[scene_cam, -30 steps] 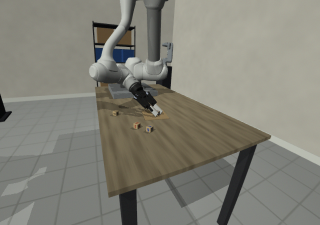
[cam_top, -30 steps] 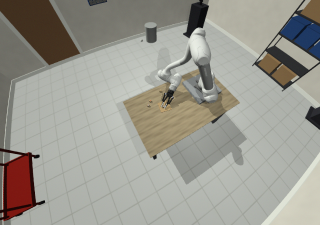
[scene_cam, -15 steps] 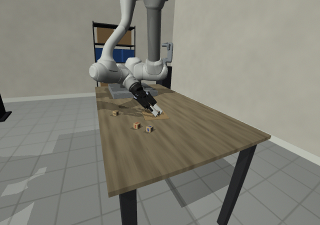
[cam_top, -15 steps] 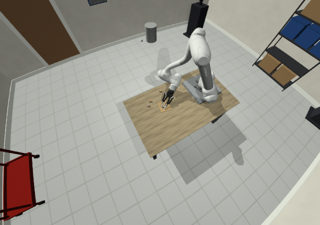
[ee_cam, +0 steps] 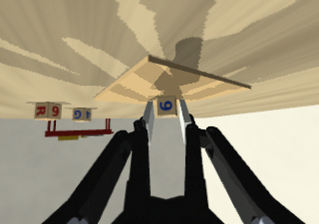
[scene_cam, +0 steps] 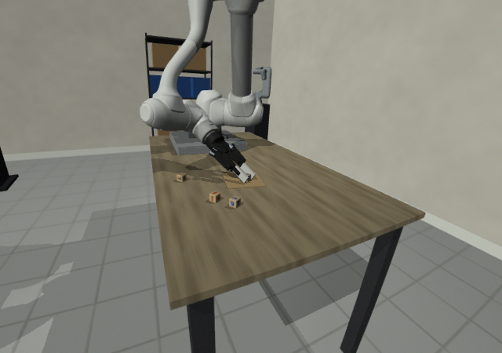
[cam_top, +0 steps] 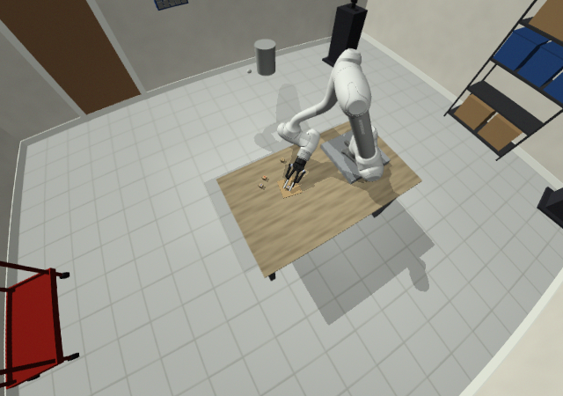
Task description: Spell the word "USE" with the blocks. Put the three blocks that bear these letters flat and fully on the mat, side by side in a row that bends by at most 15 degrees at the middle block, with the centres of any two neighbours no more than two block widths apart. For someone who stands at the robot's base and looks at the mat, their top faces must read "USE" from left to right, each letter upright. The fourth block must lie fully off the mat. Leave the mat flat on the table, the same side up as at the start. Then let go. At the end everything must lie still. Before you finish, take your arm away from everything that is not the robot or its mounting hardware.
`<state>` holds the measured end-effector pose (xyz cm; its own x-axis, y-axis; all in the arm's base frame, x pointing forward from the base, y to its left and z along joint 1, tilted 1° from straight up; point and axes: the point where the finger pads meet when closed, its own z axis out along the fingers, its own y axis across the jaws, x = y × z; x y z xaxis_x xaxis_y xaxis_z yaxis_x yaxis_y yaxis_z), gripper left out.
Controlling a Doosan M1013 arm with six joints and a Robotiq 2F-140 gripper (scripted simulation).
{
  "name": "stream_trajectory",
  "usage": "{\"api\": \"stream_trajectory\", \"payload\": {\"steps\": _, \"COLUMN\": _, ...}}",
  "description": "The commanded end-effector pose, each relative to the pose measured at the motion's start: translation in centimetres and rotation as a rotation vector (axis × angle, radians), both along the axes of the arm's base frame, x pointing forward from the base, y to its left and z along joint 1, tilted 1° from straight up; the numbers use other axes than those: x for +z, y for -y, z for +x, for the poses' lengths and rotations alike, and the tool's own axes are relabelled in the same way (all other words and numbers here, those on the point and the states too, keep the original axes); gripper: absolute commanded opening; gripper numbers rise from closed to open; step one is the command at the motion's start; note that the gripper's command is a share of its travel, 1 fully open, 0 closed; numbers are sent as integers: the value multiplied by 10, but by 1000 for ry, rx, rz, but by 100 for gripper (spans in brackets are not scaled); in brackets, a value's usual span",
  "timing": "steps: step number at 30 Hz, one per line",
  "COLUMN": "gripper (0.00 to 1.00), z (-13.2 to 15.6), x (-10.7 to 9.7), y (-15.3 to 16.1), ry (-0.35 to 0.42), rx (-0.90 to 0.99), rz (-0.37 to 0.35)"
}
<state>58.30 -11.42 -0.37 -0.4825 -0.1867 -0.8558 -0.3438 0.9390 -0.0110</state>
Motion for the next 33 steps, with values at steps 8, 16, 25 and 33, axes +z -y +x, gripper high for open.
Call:
{"api": "stream_trajectory", "payload": {"steps": 8, "gripper": 25, "z": -3, "x": 0, "y": -1, "ry": 1, "rx": -2, "rz": 4}}
{"api": "stream_trajectory", "payload": {"steps": 16, "gripper": 25, "z": -3, "x": 3, "y": -1, "ry": 1, "rx": -2, "rz": 4}}
{"api": "stream_trajectory", "payload": {"steps": 25, "gripper": 25, "z": -3, "x": 32, "y": -1, "ry": 1, "rx": -2, "rz": 4}}
{"api": "stream_trajectory", "payload": {"steps": 33, "gripper": 25, "z": -4, "x": 48, "y": -1, "ry": 1, "rx": -2, "rz": 4}}
